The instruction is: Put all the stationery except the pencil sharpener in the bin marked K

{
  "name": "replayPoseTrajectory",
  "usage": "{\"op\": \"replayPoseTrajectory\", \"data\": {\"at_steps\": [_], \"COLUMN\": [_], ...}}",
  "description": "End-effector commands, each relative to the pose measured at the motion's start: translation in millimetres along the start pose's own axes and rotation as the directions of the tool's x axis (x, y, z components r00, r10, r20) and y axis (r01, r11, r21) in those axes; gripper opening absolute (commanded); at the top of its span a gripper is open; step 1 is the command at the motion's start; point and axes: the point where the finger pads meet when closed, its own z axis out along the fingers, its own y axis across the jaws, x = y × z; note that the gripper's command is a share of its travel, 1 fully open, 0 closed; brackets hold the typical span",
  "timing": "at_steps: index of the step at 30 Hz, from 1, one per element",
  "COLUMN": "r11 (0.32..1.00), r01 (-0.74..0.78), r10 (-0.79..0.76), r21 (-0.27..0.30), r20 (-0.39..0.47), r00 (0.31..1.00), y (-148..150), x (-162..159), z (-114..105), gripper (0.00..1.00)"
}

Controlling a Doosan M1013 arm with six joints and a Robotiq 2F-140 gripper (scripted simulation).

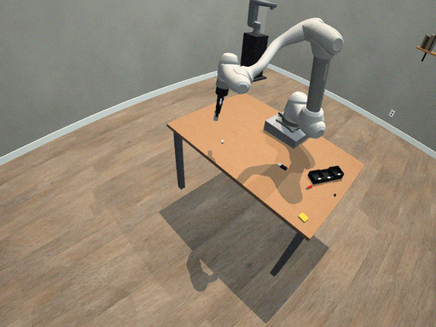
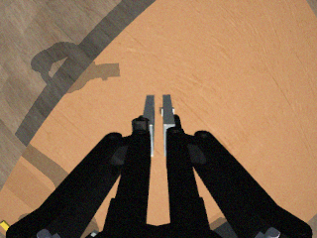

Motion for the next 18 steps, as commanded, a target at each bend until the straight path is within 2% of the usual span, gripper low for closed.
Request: {"op": "replayPoseTrajectory", "data": {"at_steps": [1,3,6,9,12,16,18], "r11": [0.996,0.996,0.996,0.976,0.976,0.976,0.950], "r01": [0.087,0.087,0.087,0.215,0.215,0.215,0.309], "r10": [-0.087,-0.087,-0.087,-0.215,-0.215,-0.215,-0.311], "r21": [0.009,0.009,0.009,0.022,0.022,0.022,0.034], "r20": [0.022,0.022,0.022,0.039,0.039,0.039,0.051], "r00": [0.996,0.996,0.996,0.976,0.976,0.976,0.949], "y": [-16,-23,-23,-35,-46,-46,-53], "x": [-29,-40,-40,-62,-80,-80,-95], "z": [-1,-3,-3,-5,-8,-8,-9], "gripper": [0.15,0.15,0.15,0.15,0.15,0.15,0.15]}}
